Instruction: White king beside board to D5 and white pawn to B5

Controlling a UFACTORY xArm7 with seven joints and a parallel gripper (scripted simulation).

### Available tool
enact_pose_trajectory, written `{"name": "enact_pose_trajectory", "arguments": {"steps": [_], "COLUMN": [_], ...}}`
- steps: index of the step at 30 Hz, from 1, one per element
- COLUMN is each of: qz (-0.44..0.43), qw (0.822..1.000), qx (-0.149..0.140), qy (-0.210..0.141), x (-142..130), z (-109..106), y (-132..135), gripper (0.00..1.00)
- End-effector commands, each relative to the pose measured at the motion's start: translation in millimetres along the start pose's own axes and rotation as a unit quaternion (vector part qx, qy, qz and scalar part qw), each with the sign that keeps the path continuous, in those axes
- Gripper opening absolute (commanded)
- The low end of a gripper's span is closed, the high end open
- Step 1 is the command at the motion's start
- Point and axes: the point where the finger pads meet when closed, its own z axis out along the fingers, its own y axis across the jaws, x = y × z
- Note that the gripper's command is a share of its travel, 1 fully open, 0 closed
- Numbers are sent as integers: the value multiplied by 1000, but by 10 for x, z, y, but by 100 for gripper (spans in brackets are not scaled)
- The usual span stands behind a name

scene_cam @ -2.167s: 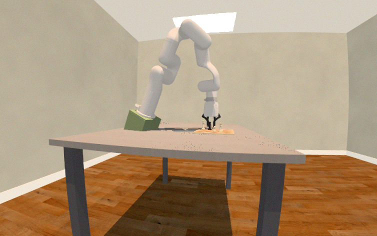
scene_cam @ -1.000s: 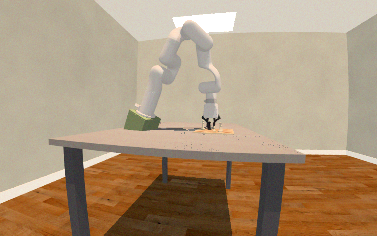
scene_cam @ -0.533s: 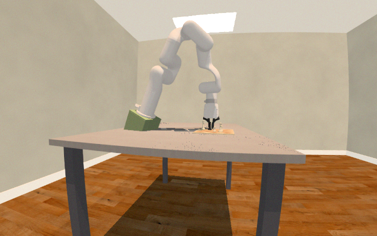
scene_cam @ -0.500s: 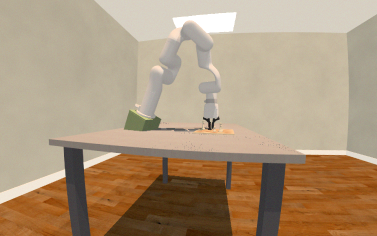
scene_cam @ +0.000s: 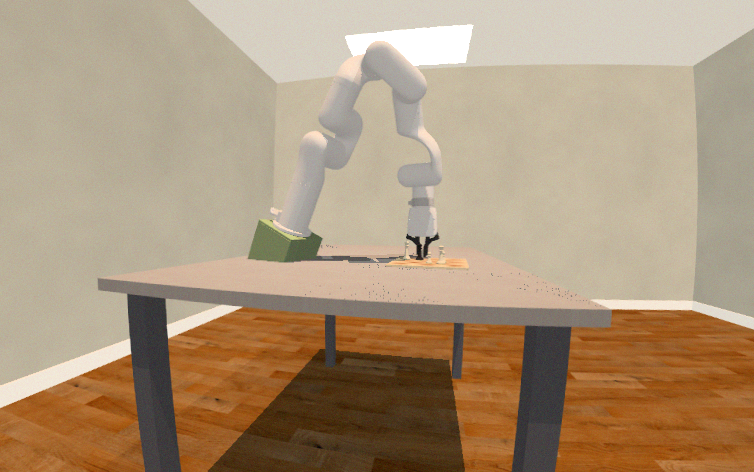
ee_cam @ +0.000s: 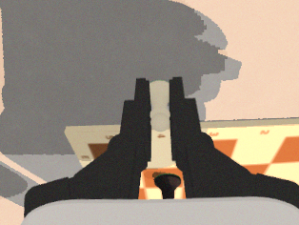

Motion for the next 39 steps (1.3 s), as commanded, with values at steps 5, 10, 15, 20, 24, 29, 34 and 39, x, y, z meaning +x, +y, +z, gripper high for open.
{"name": "enact_pose_trajectory", "arguments": {"steps": [5,10,15,20,24,29,34,39], "qz": [0,0,0,0,0,0,0,0], "qw": [1000,1000,1000,1000,1000,1000,1000,1000], "qx": [-1,-1,-1,-1,-1,-1,-1,-1], "qy": [0,0,0,0,0,0,0,0], "x": [3,3,3,3,2,2,2,2], "z": [-3,-3,-7,-54,-224,-581,-923,-997], "y": [7,7,7,7,7,7,6,6], "gripper": [0,0,0,0,0,0,0,0]}}
